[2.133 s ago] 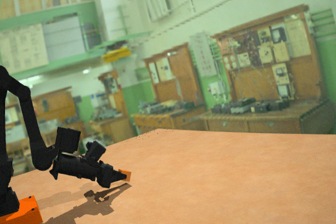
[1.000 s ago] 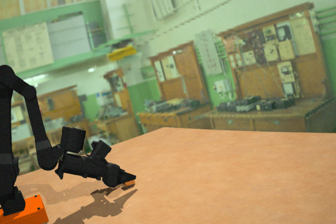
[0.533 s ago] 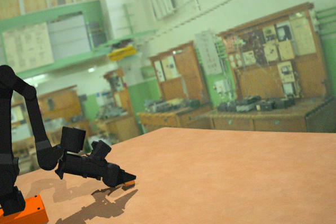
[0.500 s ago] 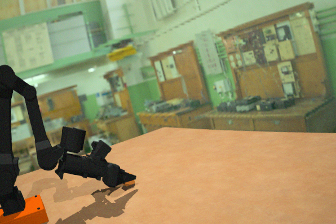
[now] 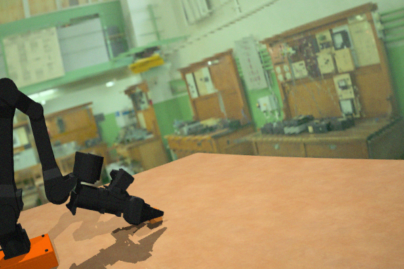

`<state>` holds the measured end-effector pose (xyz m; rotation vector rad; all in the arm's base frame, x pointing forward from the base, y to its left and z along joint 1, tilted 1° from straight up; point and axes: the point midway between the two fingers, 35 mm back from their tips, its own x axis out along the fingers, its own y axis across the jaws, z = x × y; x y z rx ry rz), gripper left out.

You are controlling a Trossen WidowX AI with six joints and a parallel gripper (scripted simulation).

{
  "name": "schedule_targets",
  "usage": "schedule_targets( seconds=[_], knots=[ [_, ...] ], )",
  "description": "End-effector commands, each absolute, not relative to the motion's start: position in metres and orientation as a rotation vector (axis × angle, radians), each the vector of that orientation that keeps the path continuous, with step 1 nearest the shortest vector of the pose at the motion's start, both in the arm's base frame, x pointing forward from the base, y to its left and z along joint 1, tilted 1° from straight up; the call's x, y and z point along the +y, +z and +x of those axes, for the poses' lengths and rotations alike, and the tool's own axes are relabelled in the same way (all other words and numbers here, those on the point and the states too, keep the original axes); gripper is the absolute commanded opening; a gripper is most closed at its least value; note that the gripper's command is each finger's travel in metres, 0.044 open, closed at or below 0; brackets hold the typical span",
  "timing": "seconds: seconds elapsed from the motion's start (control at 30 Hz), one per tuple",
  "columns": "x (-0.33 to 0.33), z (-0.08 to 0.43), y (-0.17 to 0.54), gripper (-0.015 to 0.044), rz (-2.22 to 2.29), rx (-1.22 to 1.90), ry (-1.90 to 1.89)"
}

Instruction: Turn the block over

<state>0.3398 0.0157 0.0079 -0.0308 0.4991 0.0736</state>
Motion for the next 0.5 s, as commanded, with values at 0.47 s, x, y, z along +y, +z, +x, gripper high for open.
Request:
schedule_targets(
  seconds=[0.47],
  knots=[
    [0.016, 0.320, 0.076, 0.0440, -0.052, 0.976, 0.071]
  ],
)
